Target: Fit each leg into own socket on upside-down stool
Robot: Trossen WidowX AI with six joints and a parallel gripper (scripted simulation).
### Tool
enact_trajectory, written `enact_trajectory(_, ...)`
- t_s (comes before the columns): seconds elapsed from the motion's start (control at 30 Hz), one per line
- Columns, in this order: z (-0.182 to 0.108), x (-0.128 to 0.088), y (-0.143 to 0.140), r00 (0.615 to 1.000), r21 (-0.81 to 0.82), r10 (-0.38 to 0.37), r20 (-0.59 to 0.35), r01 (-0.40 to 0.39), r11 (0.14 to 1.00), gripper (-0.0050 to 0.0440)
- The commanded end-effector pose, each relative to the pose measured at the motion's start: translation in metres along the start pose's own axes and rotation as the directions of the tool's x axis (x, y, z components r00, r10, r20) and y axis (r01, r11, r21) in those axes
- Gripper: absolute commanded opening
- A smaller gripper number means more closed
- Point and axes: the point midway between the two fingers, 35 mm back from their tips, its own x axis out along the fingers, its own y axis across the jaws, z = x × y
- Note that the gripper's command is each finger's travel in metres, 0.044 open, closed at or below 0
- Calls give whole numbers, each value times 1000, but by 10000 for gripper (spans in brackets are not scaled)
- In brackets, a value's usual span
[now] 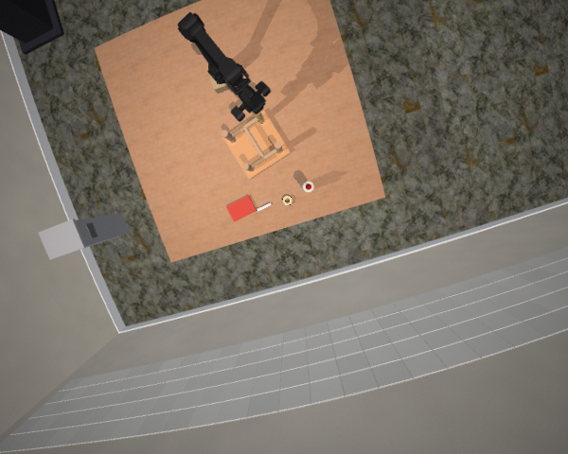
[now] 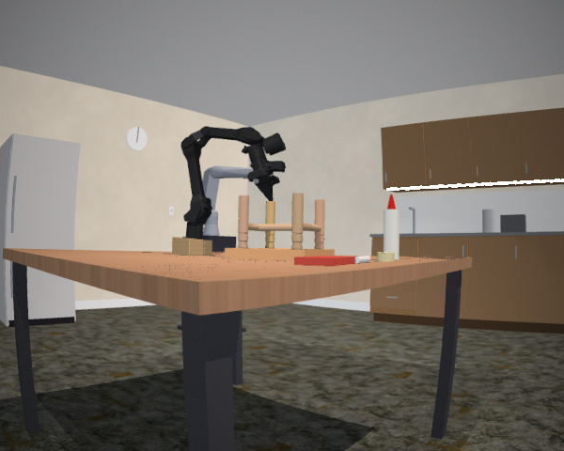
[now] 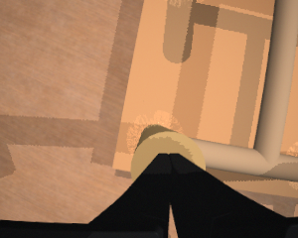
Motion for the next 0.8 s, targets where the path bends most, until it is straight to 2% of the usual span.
enact_trajectory(0.0,-9,23,-1,998,6,-2,-65,3,1000,0)
enact_trajectory(0.77,-9,25,-1,998,6,-2,-65,3,1000,0)
